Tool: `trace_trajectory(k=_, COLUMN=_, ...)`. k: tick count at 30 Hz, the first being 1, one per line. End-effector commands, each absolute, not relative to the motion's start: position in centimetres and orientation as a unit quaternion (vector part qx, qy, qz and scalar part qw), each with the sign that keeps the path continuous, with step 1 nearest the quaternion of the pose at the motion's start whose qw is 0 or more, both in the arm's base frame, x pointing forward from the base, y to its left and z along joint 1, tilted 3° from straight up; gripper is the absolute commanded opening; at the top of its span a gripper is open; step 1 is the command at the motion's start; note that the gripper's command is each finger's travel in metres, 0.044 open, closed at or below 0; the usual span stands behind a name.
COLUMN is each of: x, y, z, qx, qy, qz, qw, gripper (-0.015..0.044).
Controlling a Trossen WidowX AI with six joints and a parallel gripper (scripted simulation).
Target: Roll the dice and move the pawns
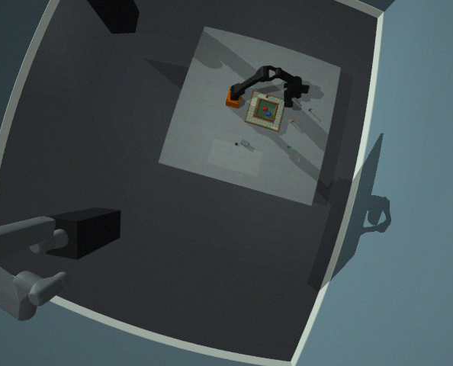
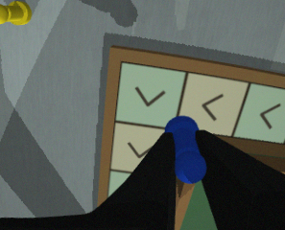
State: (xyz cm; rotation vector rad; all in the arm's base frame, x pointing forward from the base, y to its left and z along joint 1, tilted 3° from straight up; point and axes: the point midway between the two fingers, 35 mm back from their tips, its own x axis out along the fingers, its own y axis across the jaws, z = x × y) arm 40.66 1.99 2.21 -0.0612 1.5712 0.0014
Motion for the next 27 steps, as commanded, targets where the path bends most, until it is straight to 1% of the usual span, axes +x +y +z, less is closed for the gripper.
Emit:
trace_trajectory(k=1, x=40.4, y=3.5, z=1.4, qx=-0.026, qy=0.709, qz=0.002, qw=0.704, gripper=0.0)
trace_trajectory(k=11, x=40.3, y=3.4, z=-2.0, qx=-0.026, qy=0.709, qz=0.002, qw=0.704, gripper=0.0)
trace_trajectory(k=27, x=40.3, y=3.4, z=-3.7, qx=-0.026, qy=0.709, qz=0.002, qw=0.704, gripper=0.0)
